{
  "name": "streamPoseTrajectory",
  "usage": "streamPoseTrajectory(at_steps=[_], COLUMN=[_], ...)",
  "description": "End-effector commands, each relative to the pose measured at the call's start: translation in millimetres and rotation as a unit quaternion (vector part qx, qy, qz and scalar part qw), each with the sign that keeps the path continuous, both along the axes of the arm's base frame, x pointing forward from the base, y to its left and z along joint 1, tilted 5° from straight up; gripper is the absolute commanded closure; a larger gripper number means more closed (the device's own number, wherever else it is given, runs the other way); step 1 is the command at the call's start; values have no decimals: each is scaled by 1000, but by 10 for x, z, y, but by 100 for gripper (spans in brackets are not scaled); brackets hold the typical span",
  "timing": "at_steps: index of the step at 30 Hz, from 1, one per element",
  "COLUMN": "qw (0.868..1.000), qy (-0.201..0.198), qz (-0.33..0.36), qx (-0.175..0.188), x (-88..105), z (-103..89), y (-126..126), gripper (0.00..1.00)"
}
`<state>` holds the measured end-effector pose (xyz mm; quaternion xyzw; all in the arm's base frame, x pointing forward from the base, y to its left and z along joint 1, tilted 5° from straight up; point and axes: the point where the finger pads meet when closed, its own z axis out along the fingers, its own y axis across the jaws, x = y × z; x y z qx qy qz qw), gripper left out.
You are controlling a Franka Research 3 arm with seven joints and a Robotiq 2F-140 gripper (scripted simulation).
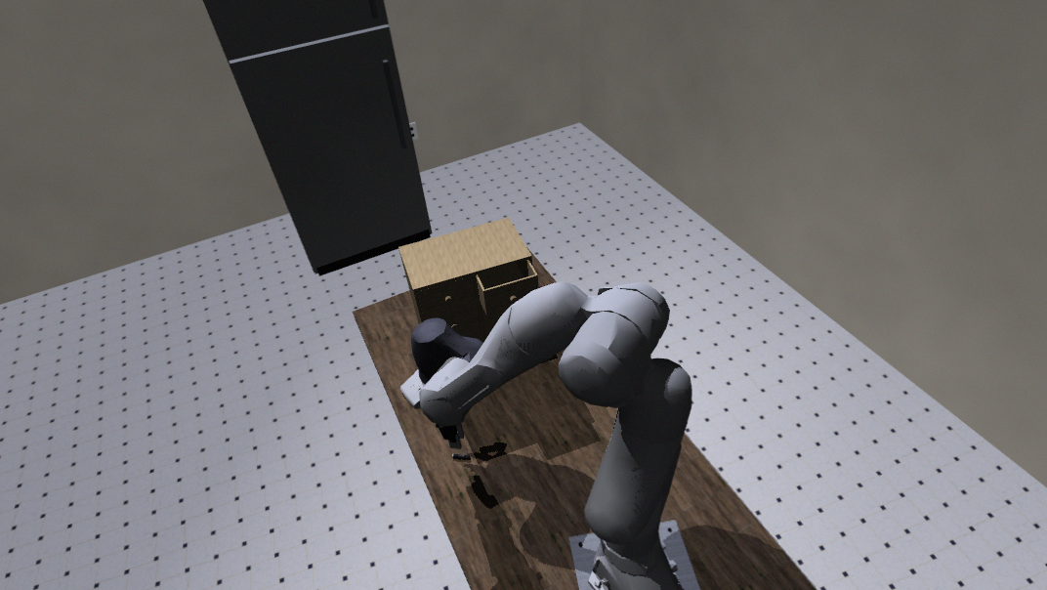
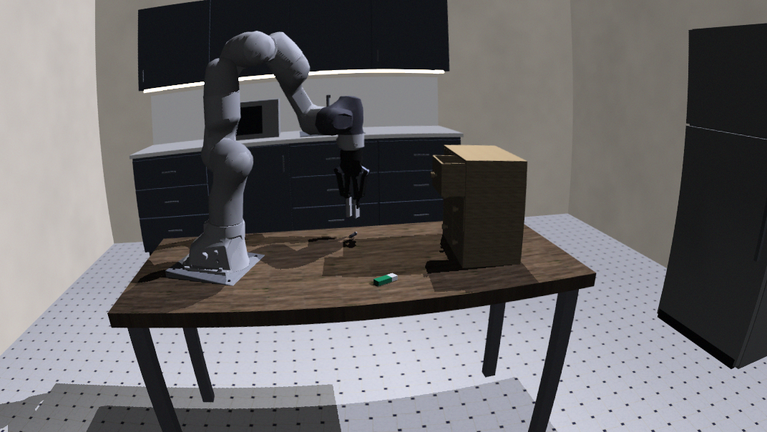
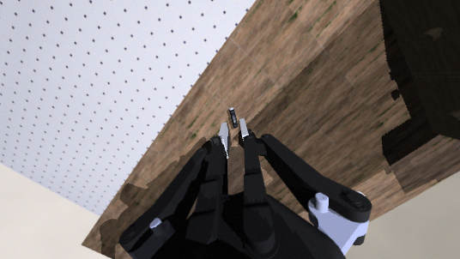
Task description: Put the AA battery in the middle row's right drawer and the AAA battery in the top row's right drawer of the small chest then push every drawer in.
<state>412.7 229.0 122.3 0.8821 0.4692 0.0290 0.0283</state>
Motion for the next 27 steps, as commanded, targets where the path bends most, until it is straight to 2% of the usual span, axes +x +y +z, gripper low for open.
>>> streamPoseTrajectory(at_steps=[1, 10, 21, 27], qw=[1000, 1000, 1000, 1000], qy=[1, 1, 1, 1], qz=[5, 5, 5, 5], qx=[-2, -2, -2, -2], x=[-11, -1, 21, 26], z=[-41, -175, -447, -504], y=[7, 4, -2, -4], gripper=[85, 85, 85, 85])
